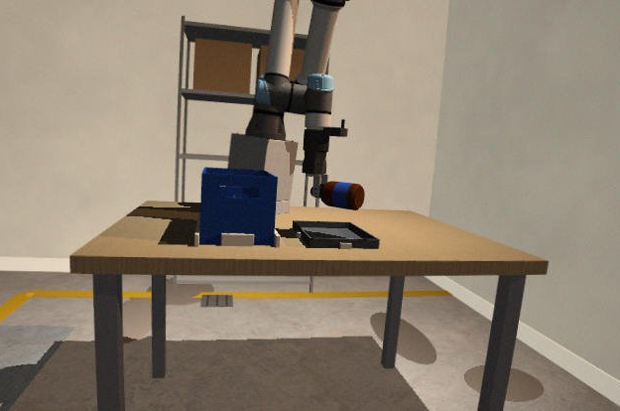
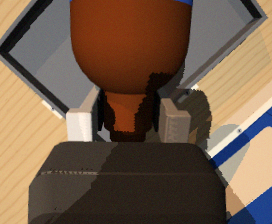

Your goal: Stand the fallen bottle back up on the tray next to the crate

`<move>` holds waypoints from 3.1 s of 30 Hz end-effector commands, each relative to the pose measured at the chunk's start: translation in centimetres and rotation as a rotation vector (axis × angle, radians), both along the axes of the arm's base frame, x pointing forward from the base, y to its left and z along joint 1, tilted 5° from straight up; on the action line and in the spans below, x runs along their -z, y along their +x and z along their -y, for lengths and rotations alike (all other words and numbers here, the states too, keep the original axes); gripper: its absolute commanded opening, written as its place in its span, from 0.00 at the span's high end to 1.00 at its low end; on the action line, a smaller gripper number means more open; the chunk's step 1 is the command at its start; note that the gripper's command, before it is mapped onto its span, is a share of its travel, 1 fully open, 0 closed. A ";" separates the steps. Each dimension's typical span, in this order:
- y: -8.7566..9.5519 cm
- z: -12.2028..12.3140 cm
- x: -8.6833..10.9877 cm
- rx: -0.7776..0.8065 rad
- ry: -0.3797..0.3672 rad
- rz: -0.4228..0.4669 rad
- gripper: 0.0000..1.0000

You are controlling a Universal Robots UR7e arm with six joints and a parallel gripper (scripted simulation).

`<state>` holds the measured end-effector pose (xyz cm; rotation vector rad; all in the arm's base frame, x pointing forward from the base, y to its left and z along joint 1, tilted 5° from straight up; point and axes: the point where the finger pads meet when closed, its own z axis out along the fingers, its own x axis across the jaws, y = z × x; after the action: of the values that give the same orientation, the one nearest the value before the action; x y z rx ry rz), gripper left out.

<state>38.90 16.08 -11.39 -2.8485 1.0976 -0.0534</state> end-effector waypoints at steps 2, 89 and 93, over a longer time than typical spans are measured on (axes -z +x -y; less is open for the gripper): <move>0.0 0.1 -1.1 0.000 0.000 0.001 1.00; -0.4 0.5 -7.3 0.000 0.000 0.001 1.00; -0.4 0.5 -7.3 0.000 0.000 0.001 1.00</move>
<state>38.43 15.57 -4.09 -2.8488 1.0976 -0.0525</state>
